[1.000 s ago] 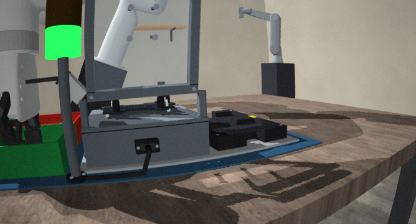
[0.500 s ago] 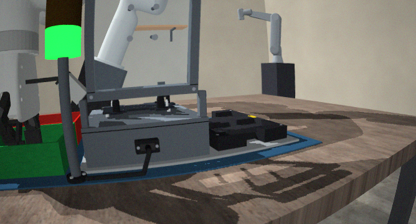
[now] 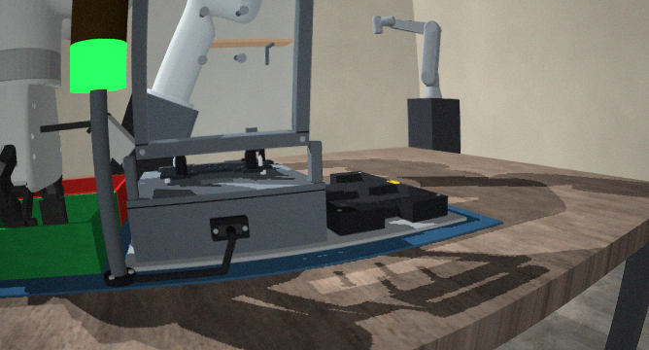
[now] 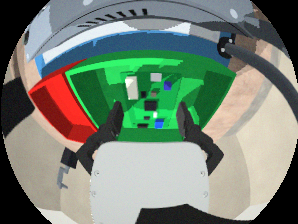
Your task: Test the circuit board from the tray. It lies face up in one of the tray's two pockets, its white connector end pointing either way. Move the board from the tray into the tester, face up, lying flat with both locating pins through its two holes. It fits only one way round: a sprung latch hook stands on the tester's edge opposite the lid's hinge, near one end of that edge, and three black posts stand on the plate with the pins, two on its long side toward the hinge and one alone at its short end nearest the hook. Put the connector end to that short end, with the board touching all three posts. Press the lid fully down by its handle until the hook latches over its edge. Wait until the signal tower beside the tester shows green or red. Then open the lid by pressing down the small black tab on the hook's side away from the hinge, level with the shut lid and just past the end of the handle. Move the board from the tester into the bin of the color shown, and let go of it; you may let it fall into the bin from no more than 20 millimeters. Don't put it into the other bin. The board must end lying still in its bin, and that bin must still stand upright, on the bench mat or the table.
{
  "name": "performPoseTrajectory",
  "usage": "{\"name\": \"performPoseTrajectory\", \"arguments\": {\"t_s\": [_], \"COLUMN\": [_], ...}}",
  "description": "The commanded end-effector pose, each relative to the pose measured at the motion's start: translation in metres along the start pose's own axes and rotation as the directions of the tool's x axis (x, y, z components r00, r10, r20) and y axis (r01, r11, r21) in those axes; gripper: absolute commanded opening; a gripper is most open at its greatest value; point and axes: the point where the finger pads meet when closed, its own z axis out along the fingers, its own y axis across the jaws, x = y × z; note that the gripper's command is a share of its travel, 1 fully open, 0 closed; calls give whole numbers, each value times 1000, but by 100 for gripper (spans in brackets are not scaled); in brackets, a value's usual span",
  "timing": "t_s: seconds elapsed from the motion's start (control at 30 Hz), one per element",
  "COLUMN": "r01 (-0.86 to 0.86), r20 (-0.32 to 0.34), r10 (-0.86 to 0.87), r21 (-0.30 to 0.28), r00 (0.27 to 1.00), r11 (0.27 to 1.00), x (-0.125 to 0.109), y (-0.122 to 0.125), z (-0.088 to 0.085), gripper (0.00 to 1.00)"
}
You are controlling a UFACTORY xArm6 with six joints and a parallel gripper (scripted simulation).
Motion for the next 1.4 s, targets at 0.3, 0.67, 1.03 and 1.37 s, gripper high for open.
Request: {"name": "performPoseTrajectory", "arguments": {"t_s": [0.3,0.67,1.03,1.37], "r01": [1,1,1,1], "r20": [1,1,1,1], "r10": [-1,-1,-1,-1], "r21": [-5,-5,-5,-5], "r00": [1000,1000,1000,1000], "r11": [1000,1000,1000,1000], "x": [-1,-1,-1,-1], "y": [2,2,2,2], "z": [-2,-2,-2,-9], "gripper": [100,100,100,100]}}
